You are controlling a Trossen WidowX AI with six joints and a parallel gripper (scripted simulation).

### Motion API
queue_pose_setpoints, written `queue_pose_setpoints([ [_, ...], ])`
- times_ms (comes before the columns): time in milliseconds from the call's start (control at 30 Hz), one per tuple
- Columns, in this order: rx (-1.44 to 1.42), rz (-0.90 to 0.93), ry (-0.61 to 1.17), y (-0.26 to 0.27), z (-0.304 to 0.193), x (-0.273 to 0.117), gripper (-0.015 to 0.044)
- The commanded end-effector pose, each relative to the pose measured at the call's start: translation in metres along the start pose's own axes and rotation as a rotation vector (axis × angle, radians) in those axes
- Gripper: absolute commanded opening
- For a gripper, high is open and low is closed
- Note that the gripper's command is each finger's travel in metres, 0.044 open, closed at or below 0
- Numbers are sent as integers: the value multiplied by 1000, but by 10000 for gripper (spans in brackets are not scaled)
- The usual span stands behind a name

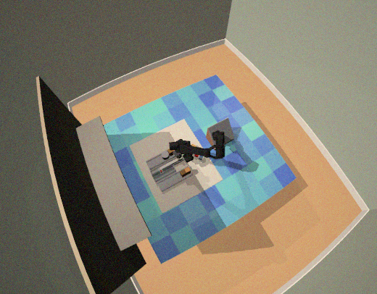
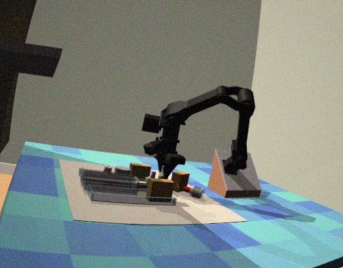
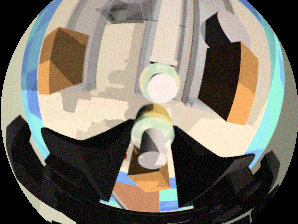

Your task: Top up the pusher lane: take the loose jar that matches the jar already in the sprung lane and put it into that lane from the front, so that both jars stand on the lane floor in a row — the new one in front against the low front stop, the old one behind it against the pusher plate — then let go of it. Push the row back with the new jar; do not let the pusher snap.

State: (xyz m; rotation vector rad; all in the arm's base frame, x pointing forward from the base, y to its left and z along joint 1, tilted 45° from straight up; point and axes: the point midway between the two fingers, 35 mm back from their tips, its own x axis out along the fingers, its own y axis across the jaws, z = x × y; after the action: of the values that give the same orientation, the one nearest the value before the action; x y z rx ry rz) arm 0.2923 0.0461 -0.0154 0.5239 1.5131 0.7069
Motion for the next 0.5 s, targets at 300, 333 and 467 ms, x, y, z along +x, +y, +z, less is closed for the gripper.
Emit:
queue_pose_setpoints([
  [300,0,0,-8,0,9,-1,0],
  [333,0,0,-8,0,10,-1,0],
  [467,0,0,-8,0,12,-1,0],
])
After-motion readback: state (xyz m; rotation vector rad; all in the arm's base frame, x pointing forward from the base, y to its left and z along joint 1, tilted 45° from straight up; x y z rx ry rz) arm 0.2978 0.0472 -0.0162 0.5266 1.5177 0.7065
